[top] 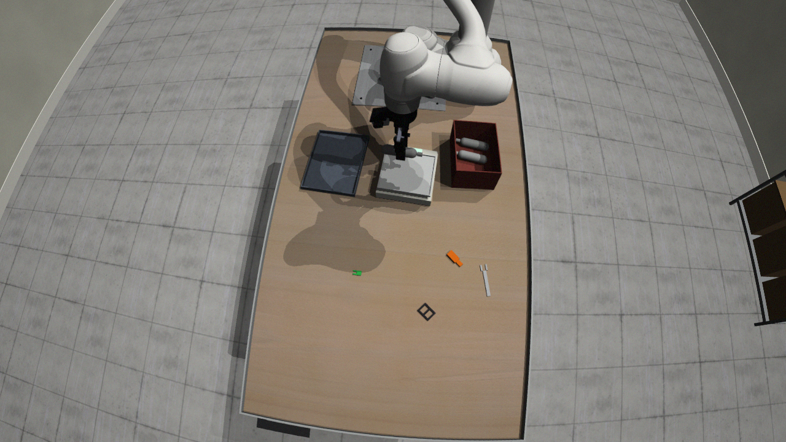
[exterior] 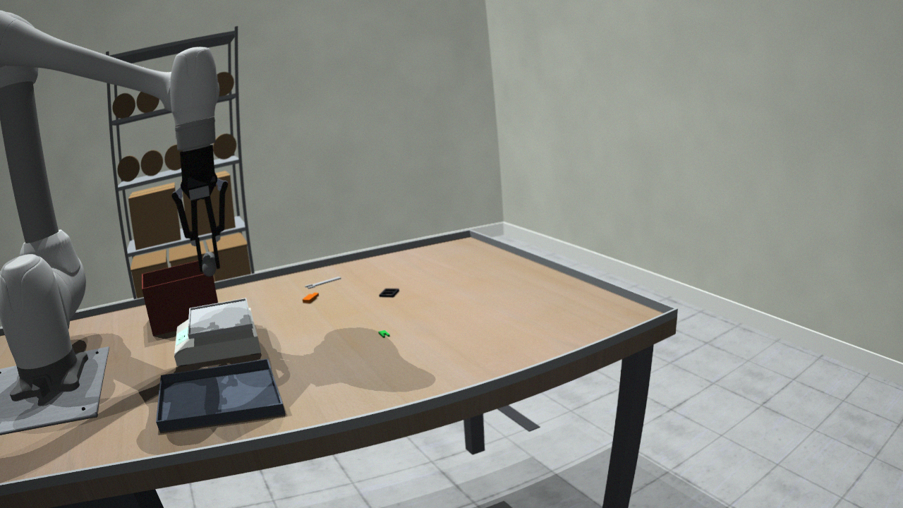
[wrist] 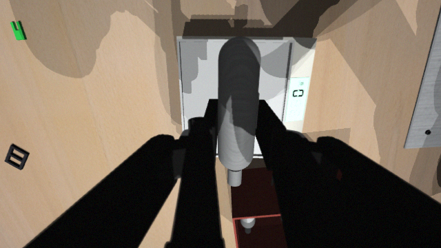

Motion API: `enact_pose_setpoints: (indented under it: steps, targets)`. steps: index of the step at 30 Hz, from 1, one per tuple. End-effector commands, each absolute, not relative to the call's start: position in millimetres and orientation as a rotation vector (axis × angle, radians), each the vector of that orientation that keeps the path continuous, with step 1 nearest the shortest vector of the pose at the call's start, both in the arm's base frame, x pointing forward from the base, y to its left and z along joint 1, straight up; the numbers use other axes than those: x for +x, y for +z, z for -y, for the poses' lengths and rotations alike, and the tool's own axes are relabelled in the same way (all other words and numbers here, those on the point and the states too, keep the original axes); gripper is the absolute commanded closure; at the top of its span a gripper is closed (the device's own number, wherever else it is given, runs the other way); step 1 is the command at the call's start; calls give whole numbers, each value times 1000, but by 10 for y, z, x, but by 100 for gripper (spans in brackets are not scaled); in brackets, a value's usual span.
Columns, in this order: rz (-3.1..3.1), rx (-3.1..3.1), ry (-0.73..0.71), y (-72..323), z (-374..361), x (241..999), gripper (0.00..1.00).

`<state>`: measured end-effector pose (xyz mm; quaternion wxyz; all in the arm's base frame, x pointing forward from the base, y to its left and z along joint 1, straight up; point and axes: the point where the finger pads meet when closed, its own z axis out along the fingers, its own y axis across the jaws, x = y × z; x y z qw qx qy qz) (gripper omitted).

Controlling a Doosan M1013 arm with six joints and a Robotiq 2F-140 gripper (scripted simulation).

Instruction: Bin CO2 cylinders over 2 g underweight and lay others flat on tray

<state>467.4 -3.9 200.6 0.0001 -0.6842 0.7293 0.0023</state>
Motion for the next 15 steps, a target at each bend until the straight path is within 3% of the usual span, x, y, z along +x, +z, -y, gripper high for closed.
enact_pose_setpoints:
  steps: [1, 15]
  targets:
    - [-2289, -2149, 7, 2010, 313, 4689, 90]
    - [-2288, -2150, 7, 2001, 2327, 4217, 90]
